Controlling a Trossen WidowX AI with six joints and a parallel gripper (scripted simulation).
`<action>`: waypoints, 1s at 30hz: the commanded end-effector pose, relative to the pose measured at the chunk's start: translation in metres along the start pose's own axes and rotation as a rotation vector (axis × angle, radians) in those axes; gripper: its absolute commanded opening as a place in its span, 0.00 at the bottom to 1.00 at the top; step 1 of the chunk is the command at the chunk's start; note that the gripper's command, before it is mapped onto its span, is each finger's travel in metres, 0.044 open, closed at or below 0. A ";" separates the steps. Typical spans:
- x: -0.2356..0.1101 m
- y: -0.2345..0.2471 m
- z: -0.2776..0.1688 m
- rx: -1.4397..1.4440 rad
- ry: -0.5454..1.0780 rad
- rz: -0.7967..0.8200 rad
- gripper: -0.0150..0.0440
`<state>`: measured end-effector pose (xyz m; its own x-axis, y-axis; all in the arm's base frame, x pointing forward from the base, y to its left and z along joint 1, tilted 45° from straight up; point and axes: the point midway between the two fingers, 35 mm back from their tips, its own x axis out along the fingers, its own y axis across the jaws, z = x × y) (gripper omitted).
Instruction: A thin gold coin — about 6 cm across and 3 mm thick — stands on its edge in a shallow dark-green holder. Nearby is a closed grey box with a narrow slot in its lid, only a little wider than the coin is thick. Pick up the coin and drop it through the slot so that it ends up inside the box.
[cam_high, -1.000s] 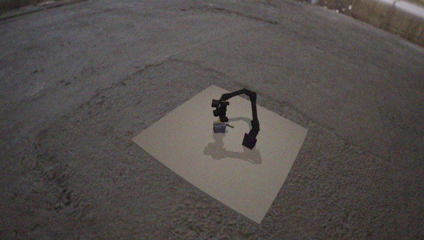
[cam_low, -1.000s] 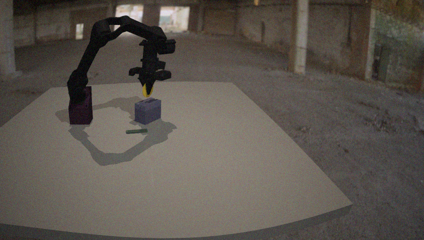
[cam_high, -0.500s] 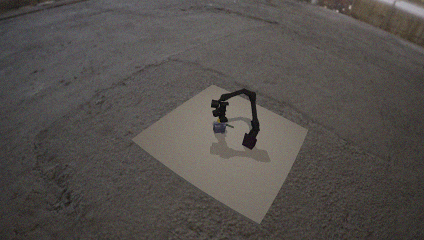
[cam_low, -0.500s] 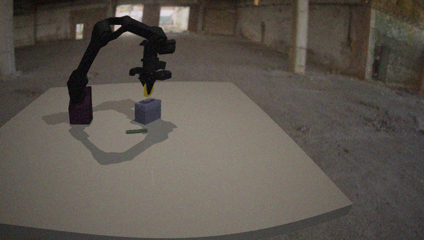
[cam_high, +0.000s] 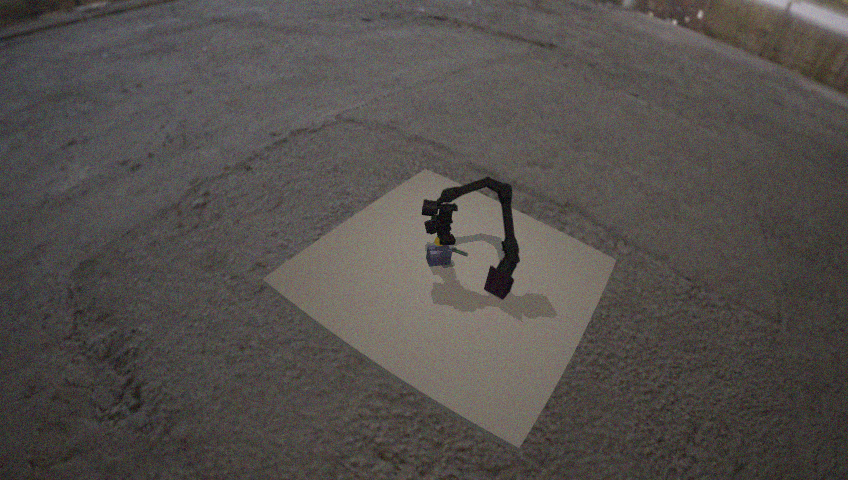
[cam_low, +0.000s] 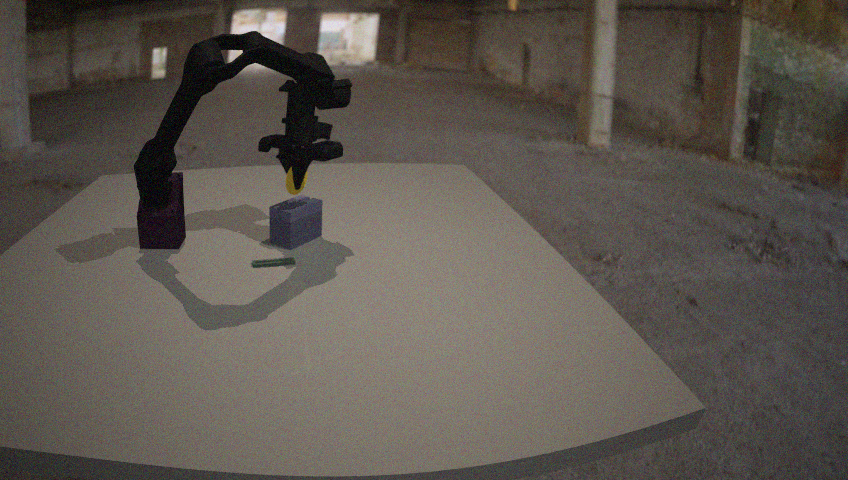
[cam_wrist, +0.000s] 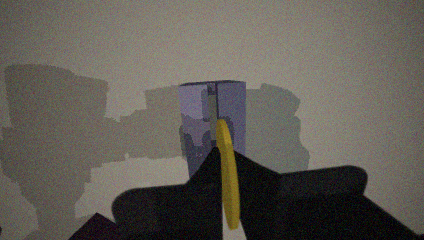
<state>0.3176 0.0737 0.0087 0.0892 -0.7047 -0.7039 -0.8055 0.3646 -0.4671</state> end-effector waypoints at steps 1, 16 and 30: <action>0.003 0.000 0.000 -0.004 0.000 -0.001 0.25; 0.010 0.000 0.000 -0.005 0.000 -0.001 0.25; 0.017 0.000 0.000 -0.005 0.000 -0.001 0.25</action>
<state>0.3188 0.0639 -0.0016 0.0876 -0.7022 -0.7066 -0.8068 0.3661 -0.4638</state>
